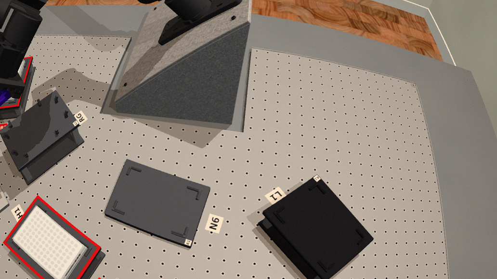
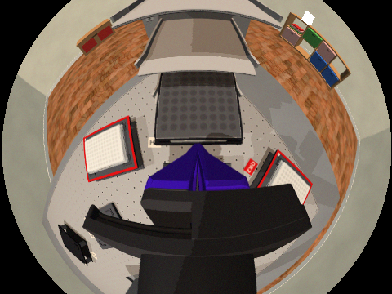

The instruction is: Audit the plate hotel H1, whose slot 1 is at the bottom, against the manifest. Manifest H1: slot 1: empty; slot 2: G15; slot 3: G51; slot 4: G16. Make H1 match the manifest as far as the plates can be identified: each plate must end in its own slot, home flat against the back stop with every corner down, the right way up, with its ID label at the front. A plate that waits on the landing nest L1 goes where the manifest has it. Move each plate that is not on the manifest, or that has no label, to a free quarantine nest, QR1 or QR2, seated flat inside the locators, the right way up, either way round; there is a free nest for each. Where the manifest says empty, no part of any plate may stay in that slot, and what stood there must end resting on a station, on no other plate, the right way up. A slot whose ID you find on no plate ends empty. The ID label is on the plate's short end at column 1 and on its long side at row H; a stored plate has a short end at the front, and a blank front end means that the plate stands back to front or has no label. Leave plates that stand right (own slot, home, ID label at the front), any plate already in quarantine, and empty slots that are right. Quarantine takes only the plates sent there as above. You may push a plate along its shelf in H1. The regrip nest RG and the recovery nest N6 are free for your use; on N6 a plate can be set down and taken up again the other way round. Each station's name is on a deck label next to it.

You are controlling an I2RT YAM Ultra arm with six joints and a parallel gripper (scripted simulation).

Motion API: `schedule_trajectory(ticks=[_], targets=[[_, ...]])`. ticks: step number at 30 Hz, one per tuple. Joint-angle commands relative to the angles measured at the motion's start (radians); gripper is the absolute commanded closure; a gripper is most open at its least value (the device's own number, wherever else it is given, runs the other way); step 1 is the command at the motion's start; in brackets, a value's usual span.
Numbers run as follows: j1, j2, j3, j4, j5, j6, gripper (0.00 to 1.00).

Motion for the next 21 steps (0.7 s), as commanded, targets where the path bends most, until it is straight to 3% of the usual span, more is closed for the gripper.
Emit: schedule_trajectory(ticks=[1, 21], targets=[[0.002, 0.001, 0.012, 0.002, -0.006, -0.001, 1.00], [0.000, 0.044, 0.059, -0.001, -0.008, -0.001, 1.00]])
